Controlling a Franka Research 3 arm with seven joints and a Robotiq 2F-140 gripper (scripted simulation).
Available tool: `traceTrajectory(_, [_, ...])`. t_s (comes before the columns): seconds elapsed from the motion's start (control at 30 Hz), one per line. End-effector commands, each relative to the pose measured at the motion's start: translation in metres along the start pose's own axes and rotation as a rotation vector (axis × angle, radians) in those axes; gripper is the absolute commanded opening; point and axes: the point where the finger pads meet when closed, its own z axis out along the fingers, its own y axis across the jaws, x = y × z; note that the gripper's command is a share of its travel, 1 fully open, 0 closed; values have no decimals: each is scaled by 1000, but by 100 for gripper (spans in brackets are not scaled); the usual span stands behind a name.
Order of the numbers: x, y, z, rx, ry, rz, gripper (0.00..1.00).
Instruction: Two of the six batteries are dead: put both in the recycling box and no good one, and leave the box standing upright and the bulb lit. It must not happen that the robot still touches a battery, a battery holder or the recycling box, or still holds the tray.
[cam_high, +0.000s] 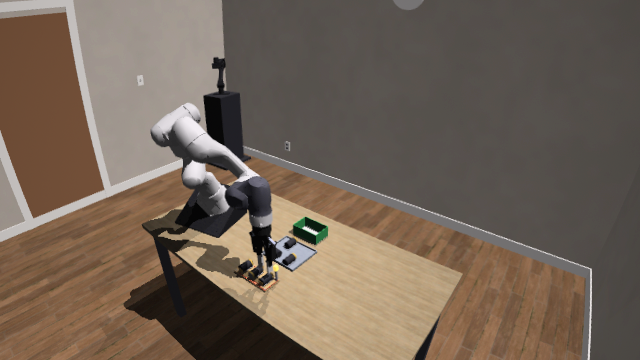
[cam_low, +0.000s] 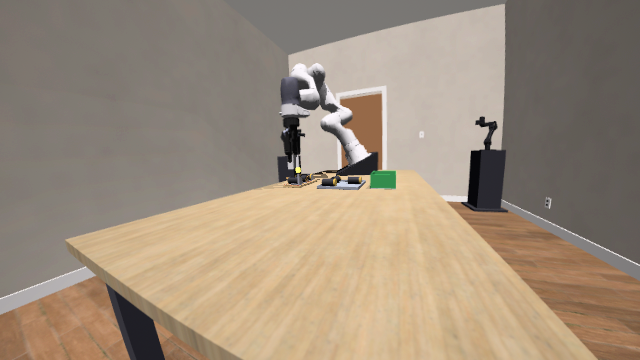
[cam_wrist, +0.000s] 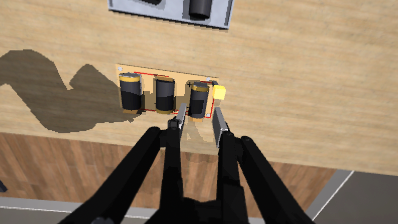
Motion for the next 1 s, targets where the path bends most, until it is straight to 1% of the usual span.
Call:
traceTrajectory(0.0, [0,0,-1,1,-2,8,29])
traceTrajectory(0.7, [0,0,-2,1,-2,8,29])
traceTrajectory(0.77, [0,0,-10,1,-2,8,29])
traceTrajectory(0.9, [0,0,-40,1,-2,8,29])
traceTrajectory(0.97, [0,0,-44,1,-2,8,29])
